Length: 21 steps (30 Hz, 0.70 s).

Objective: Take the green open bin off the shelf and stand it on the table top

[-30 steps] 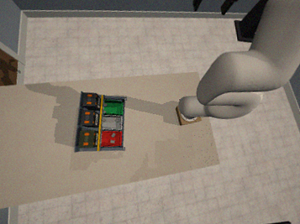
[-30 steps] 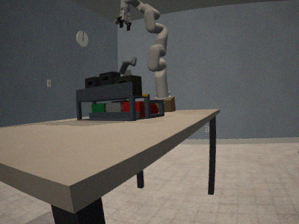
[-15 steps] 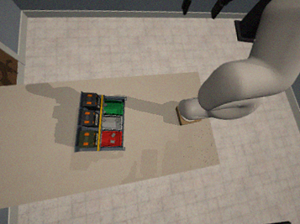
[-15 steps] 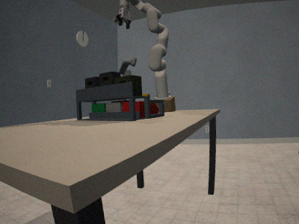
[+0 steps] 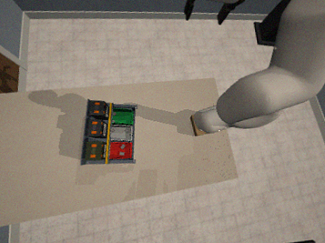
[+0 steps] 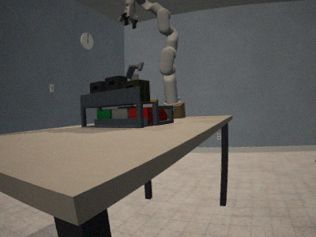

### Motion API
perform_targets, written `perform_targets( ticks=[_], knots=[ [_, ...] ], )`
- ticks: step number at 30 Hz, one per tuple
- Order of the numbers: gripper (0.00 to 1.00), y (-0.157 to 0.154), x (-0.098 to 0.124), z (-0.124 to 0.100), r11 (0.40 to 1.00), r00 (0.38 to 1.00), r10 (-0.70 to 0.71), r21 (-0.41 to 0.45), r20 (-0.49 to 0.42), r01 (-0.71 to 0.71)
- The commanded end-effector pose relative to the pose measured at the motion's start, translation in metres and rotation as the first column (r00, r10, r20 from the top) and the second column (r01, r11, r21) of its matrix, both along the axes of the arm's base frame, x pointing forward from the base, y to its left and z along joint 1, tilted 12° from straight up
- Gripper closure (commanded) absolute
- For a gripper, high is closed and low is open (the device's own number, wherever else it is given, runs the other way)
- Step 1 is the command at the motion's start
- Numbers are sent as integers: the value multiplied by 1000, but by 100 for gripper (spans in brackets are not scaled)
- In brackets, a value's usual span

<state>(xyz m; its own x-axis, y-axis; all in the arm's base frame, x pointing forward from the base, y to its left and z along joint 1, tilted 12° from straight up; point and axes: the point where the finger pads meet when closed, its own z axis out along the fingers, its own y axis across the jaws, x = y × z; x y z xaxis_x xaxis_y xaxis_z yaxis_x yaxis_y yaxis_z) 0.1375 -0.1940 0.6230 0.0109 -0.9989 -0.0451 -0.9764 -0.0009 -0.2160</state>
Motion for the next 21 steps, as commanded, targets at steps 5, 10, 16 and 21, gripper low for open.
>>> perform_targets(
  ticks=[5,10,16,21],
  knots=[
    [0,6,14,3,1000,1000,-6,-2,-10,6],
    [0,10,23,5,1000,1000,-6,-2,-9,6],
    [0,29,57,13,1000,1000,-6,-2,-9,6],
    [0,29,57,13,1000,1000,-6,-2,-9,6]
  ],
)
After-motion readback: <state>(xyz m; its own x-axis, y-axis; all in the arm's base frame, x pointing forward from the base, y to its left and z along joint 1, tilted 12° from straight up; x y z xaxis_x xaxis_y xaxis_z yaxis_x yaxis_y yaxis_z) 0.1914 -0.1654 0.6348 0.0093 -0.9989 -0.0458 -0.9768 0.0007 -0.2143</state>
